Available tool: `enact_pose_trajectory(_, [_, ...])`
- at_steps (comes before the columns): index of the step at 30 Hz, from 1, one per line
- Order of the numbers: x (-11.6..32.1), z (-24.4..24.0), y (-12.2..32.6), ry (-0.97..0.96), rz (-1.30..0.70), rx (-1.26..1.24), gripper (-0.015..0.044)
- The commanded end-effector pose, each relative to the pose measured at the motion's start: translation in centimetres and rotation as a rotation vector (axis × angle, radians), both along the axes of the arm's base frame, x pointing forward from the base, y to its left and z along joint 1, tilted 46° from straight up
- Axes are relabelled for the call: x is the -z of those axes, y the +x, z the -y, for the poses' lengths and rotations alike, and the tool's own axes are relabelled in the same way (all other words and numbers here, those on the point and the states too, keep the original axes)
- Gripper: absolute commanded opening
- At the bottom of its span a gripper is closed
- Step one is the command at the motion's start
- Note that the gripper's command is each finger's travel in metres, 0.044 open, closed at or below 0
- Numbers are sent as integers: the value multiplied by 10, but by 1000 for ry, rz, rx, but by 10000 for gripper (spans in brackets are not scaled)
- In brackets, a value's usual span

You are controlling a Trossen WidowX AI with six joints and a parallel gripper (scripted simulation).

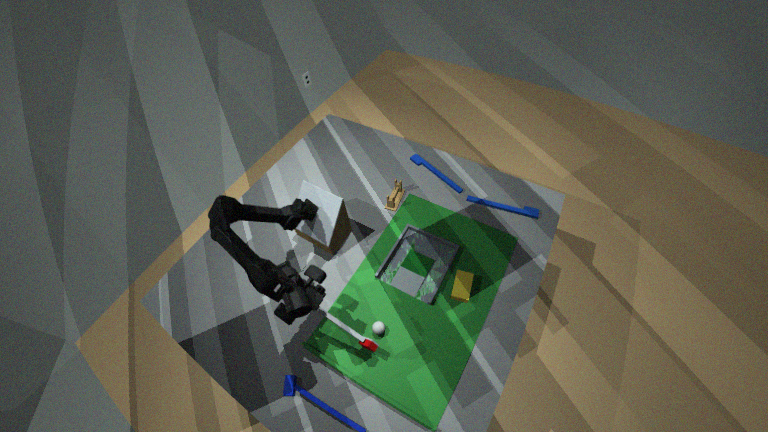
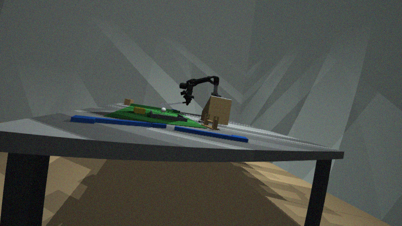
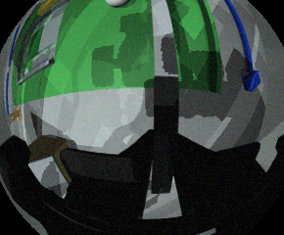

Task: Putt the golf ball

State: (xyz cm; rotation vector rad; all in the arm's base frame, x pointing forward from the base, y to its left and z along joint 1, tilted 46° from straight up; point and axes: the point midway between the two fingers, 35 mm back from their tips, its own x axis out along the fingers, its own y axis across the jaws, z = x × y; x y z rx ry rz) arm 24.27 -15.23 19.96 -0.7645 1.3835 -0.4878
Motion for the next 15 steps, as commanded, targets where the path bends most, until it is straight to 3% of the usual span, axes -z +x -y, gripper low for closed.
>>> enact_pose_trajectory(1, [4, 2, 2, 5, -1, -9, 0])
enact_pose_trajectory(15, [14, 15, 2, -1, -2, 1, 0])
